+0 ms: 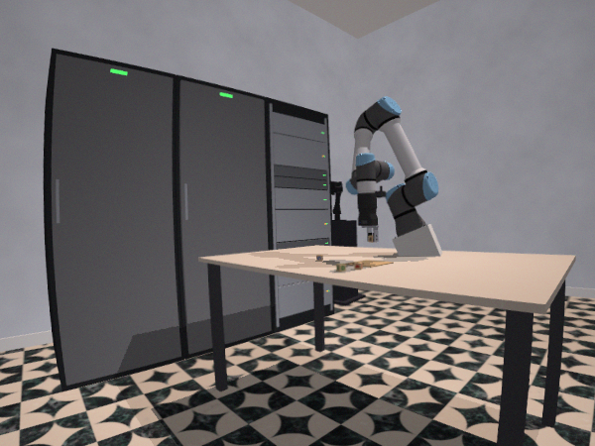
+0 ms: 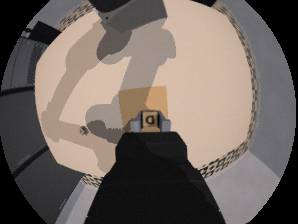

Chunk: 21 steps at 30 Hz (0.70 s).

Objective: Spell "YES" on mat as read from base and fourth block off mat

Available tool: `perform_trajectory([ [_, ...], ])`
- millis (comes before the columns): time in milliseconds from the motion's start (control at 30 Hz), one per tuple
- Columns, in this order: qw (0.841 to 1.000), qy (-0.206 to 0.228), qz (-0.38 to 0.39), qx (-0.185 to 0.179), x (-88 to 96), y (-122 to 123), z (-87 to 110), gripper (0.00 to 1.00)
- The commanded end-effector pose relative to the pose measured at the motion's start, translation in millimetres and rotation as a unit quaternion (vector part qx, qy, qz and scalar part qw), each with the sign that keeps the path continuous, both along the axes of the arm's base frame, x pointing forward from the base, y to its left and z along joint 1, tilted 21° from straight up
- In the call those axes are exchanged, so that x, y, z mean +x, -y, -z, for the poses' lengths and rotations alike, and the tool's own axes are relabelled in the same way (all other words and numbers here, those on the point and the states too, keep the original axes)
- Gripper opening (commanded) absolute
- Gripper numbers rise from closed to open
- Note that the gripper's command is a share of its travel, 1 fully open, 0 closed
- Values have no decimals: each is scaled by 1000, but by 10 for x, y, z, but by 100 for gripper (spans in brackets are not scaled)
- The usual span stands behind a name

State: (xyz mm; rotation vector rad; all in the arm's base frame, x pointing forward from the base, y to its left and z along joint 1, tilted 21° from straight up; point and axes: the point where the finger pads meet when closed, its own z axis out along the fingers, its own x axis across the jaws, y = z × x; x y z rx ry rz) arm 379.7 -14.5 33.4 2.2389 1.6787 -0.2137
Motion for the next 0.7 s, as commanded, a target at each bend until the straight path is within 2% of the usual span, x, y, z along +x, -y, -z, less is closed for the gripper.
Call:
perform_trajectory([
  [0,998,25,65,6,-7,-6,27,49],
  [333,984,63,168,15,-3,-10,67,49],
  [400,984,63,168,15,-3,-10,67,49],
  [667,960,98,262,23,9,-9,101,49],
])
